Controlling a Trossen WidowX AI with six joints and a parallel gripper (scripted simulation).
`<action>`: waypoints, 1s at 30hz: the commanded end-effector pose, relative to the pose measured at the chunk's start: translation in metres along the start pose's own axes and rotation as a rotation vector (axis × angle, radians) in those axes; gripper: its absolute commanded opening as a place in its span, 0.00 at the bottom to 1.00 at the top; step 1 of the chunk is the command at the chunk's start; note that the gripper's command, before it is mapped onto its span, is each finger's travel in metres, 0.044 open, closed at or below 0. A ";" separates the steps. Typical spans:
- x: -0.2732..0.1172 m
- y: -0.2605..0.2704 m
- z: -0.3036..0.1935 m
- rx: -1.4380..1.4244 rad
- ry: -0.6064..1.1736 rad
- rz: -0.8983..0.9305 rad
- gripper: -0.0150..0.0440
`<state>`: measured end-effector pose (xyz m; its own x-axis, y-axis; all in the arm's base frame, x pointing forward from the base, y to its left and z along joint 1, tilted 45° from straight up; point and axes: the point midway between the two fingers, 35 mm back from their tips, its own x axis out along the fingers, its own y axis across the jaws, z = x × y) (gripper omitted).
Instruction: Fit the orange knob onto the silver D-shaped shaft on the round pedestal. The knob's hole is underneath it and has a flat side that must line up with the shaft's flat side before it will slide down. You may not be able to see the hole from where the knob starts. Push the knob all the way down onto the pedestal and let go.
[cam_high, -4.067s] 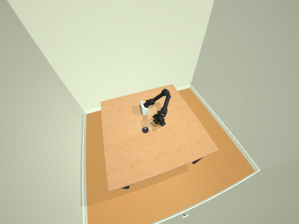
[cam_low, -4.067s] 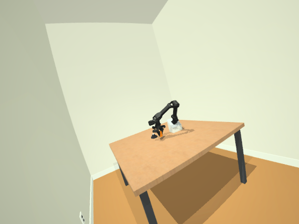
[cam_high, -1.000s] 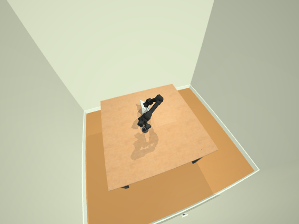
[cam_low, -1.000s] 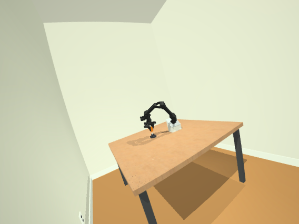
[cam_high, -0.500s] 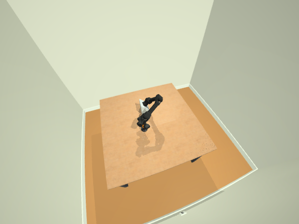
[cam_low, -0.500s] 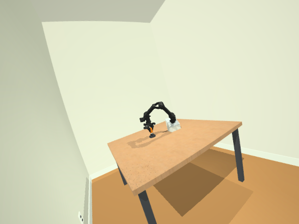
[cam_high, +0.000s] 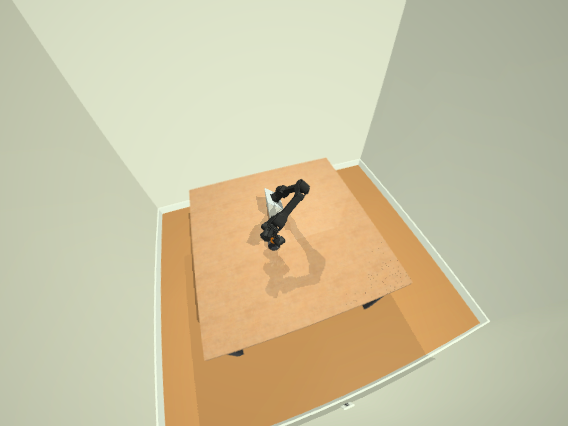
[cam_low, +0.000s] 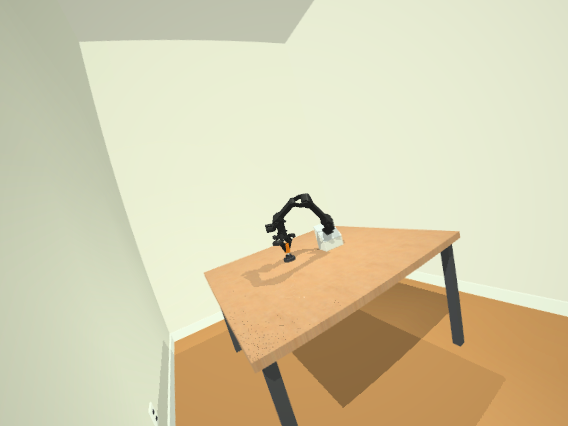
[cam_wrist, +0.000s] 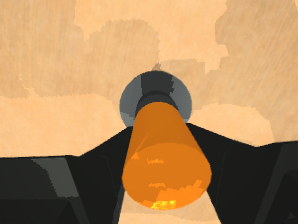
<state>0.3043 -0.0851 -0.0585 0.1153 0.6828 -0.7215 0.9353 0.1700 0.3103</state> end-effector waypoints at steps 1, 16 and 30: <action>0.000 0.000 0.000 0.002 0.002 0.005 0.25; 0.000 -0.001 0.001 0.002 0.002 0.005 0.25; -0.001 -0.001 0.001 -0.207 0.001 0.006 0.25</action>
<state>0.3044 -0.0877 -0.0568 0.1207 0.6862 -0.7174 0.8749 0.2680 0.4035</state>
